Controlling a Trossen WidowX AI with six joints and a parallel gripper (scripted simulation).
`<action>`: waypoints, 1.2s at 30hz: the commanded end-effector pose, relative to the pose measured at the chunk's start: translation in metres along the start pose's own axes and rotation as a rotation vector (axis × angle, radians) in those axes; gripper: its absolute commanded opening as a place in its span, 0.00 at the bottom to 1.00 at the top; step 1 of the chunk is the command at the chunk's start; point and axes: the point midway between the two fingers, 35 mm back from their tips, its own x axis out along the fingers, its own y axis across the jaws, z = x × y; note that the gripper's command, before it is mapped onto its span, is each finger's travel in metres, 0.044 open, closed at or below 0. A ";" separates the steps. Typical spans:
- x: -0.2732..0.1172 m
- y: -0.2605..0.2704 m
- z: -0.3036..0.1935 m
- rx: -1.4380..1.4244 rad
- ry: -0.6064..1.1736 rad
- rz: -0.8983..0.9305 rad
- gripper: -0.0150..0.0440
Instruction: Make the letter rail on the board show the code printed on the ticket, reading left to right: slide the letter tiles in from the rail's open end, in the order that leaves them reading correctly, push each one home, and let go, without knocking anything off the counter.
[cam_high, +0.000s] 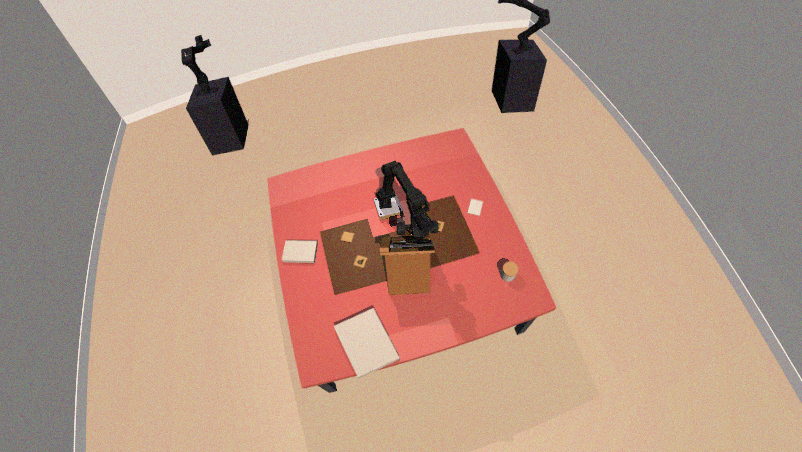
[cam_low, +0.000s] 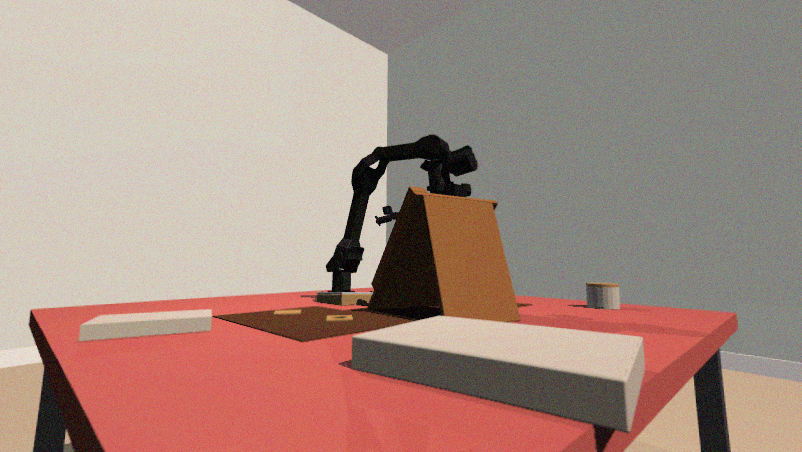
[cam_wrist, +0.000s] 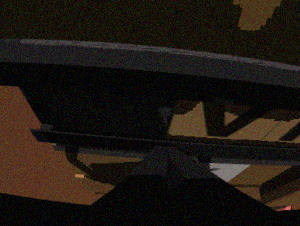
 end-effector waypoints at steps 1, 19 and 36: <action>-0.006 -0.001 -0.003 0.003 -0.003 -0.002 0.25; -0.086 -0.021 -0.050 -0.033 -0.414 -0.028 0.74; -0.125 -0.048 -0.084 0.001 -0.687 -0.006 1.00</action>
